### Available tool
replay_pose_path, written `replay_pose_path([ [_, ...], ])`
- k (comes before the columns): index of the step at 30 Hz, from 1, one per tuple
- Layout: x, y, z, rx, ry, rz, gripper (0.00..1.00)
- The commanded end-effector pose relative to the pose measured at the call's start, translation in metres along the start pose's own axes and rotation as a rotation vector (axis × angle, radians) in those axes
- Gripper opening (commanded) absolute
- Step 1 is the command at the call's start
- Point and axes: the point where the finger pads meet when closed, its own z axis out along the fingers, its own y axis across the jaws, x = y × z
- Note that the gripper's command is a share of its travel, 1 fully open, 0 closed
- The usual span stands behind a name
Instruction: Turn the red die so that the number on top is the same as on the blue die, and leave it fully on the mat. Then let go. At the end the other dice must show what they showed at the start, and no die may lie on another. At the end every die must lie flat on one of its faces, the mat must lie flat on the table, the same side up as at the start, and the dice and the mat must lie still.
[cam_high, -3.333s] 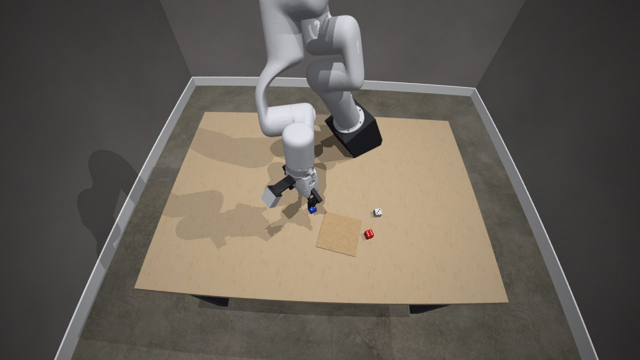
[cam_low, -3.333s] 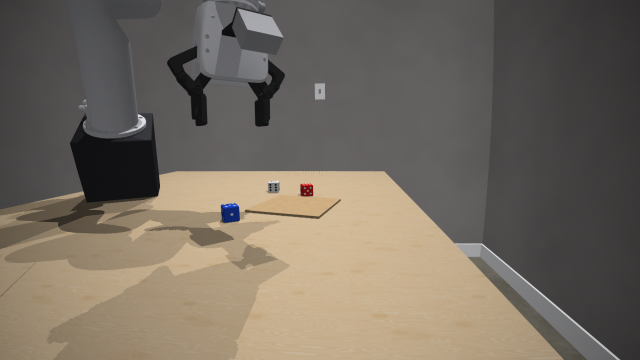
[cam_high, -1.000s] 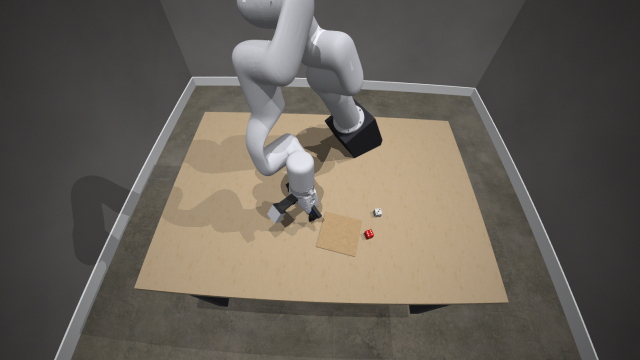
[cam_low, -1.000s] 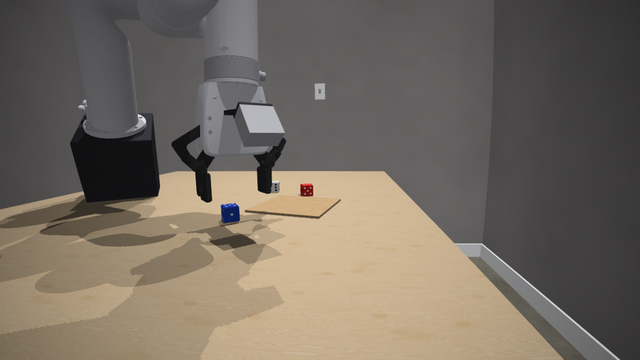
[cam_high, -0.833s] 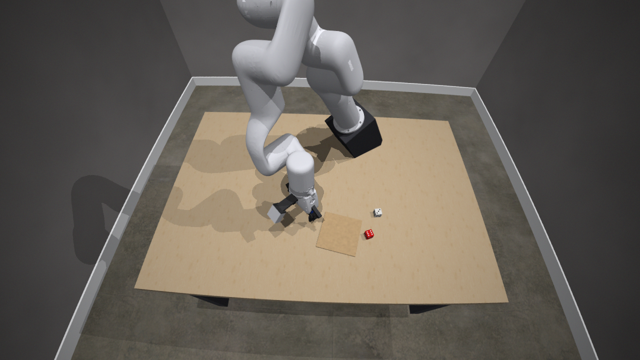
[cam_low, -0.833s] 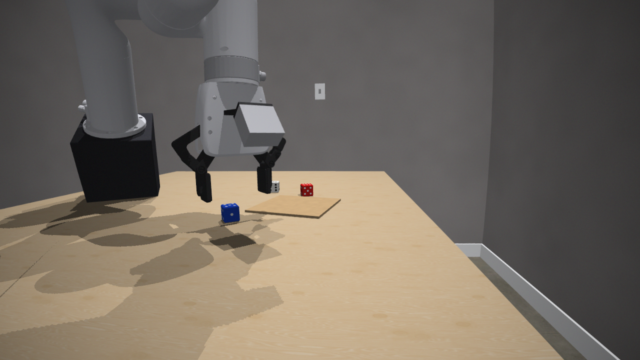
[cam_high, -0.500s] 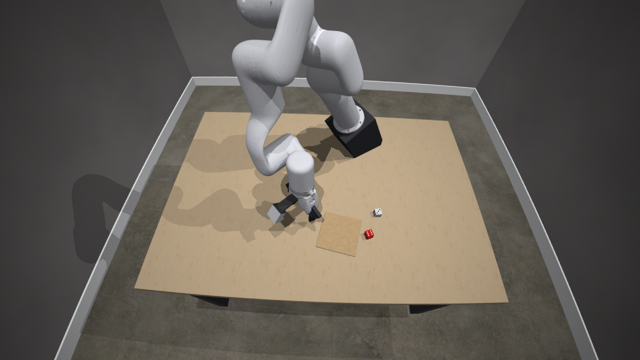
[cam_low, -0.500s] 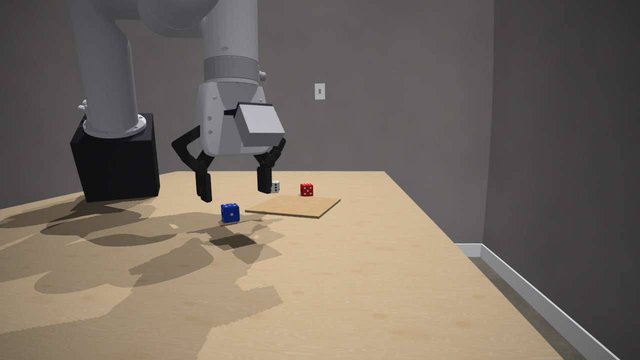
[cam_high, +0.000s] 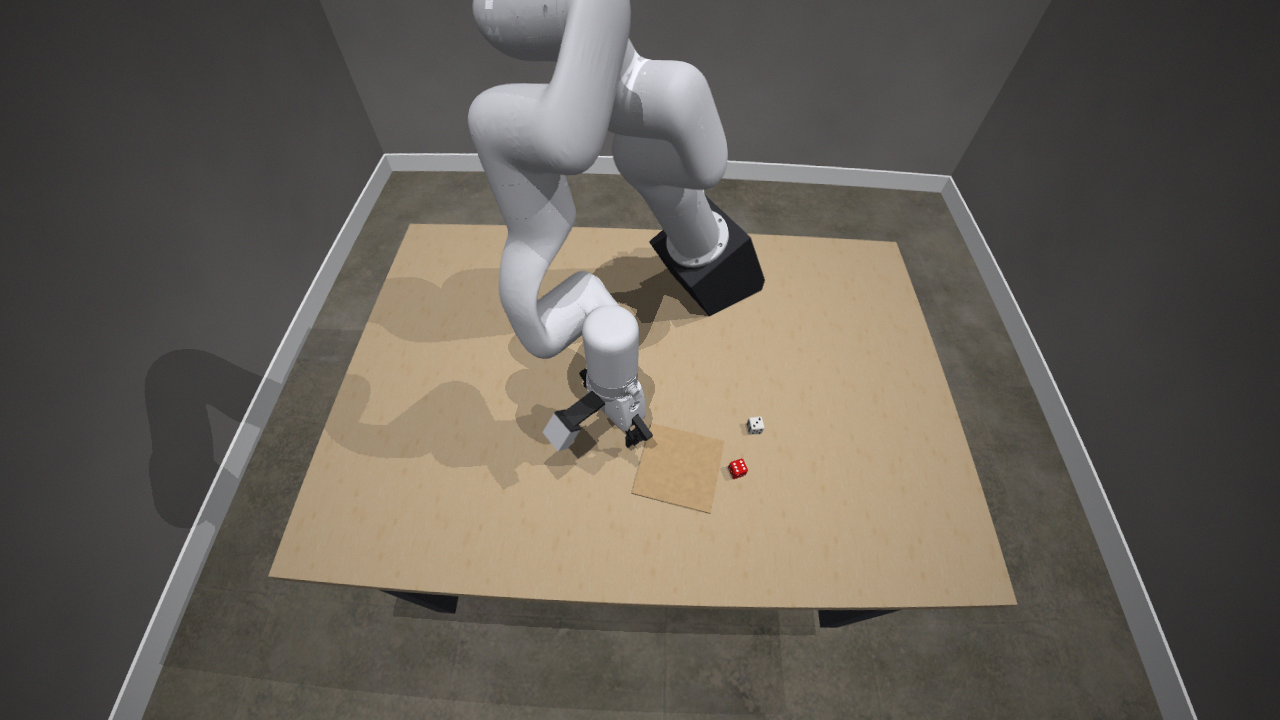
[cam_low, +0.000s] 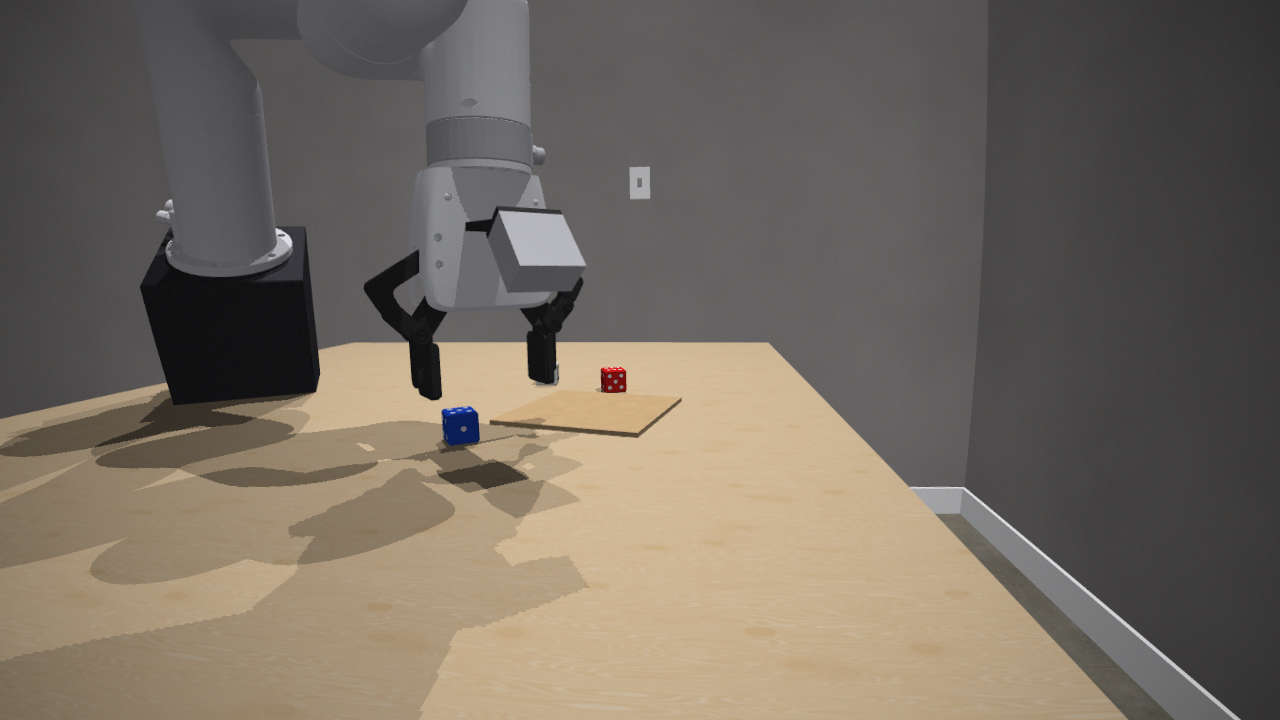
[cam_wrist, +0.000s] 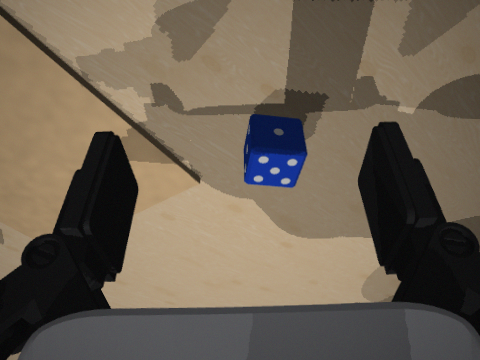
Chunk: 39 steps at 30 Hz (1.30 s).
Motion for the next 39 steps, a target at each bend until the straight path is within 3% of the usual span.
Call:
replay_pose_path([
  [1,-0.005,-0.016,0.000,0.001,0.003,0.001,1.00],
  [25,-0.066,-0.179,0.000,0.001,0.003,0.001,1.00],
  [30,-0.072,-0.196,0.000,0.001,0.003,0.001,1.00],
  [39,-0.073,-0.198,0.000,0.001,0.003,0.001,1.00],
])
